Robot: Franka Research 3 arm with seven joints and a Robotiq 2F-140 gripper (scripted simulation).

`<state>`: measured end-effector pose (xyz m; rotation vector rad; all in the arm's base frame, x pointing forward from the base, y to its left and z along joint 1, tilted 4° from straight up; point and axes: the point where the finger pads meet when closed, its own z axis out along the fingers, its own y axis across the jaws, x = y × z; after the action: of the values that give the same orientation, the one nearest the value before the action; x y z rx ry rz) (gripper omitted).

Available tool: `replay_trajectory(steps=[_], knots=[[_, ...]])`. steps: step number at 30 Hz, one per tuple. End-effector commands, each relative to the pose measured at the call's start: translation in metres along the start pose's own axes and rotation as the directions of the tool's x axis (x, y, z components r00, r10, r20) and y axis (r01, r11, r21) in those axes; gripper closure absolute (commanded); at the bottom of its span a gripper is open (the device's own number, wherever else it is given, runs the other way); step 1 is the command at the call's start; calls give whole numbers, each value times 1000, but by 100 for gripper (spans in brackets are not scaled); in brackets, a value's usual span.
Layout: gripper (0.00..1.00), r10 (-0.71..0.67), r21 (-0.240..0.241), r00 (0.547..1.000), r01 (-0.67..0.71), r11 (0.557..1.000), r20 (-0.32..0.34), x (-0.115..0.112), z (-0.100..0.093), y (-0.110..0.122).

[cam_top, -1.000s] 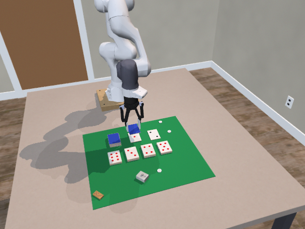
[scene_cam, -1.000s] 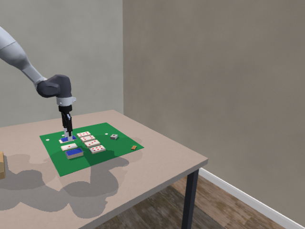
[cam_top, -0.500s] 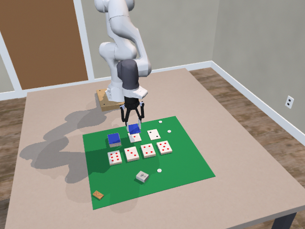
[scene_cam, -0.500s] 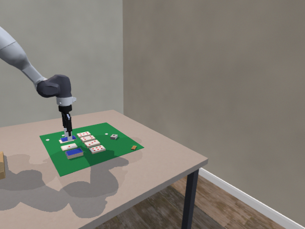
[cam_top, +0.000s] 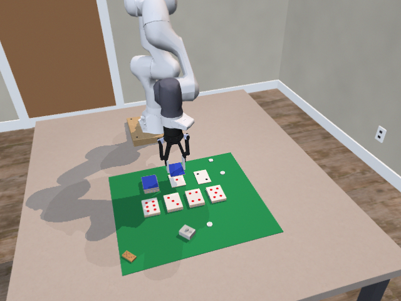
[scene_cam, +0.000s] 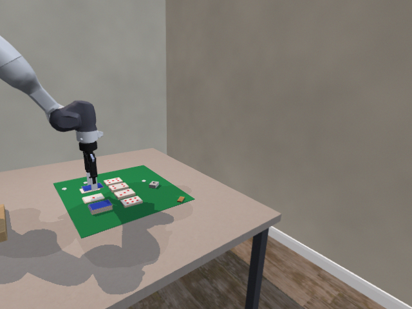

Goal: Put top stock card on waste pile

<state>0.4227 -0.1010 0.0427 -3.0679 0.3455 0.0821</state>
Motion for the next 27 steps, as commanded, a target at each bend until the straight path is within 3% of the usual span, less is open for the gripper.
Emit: replay_trajectory(steps=[1,27], knots=[[57,7,1,1000,-7,1000,-2,0,0,-1],[57,7,1,1000,-7,1000,-2,0,3,-1]])
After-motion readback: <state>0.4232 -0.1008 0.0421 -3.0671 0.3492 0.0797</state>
